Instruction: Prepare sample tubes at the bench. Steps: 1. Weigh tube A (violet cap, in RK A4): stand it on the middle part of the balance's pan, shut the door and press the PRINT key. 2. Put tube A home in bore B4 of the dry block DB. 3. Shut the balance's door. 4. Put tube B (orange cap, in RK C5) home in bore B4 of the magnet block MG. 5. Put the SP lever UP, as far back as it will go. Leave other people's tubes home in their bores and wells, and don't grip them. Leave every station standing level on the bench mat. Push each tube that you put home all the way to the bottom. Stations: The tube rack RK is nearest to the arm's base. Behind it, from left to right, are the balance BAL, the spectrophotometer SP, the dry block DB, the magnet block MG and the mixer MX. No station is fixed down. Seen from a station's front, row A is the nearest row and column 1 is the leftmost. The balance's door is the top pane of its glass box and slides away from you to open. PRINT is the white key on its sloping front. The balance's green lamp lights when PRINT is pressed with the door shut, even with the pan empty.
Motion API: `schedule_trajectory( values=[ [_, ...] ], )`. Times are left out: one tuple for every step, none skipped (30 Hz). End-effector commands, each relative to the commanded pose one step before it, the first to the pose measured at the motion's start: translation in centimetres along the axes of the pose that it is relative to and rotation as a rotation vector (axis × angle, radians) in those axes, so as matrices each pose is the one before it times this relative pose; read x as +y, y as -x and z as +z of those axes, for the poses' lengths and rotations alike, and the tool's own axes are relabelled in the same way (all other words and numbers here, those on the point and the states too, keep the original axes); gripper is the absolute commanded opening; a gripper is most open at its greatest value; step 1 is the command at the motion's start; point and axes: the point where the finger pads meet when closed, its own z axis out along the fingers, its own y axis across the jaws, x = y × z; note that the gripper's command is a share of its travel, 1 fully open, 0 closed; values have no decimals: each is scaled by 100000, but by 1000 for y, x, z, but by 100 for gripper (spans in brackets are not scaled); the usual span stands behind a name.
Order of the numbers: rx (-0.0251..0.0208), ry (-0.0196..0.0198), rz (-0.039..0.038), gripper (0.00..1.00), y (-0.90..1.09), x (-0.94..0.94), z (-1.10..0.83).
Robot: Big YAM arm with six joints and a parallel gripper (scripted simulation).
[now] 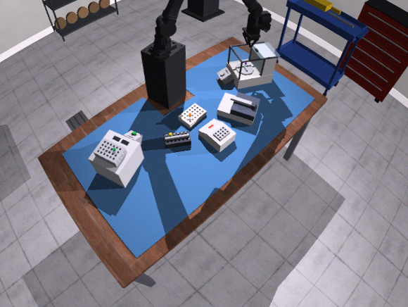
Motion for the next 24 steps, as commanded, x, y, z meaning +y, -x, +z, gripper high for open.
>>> schedule_trajectory(
  values=[
    [1554, 280, 239, 36, -372, -408, 1697],
    [-175, -1, 0, 36, 92, -1, 124],
    [178, 1, 0, 36, -98, 0, 210],
    [204, 1, 0, 36, -112, 0, 216],
    [3, 0, 0, 36, -3, 0, 167],
    [3, 0, 0, 36, -3, 0, 167],
    [3, 0, 0, 36, -3, 0, 167],
    [3, 0, 0, 36, -3, 0, 167],
    [3, 0, 0, 36, -3, 0, 167],
    [3, 0, 0, 36, -3, 0, 167],
    [3, 0, 0, 36, -3, 0, 167],
    [3, 0, 0, 36, -3, 0, 167],
    [0, 0, 0, 36, 0, 0, 0],
    [0, 0, 0, 36, 0, 0, 0],
    [3, 0, 0, 36, -3, 0, 167],
    [3, 0, 0, 36, -3, 0, 167],
    [-415, -2, 0, 36, 226, -1, 71],
    [-183, -1, -1, 36, 99, 0, 125],
    [30, 0, -1, 36, -19, 0, 174],
    [15, 0, -1, 36, -11, 0, 171],
    [2, 0, 0, 36, -3, 0, 168],
    [-11, 0, 0, 36, 4, 0, 165],
    [-24, 0, 0, 36, 11, 0, 162],
    [-37, 0, 0, 36, 18, 0, 159]
  ],
)
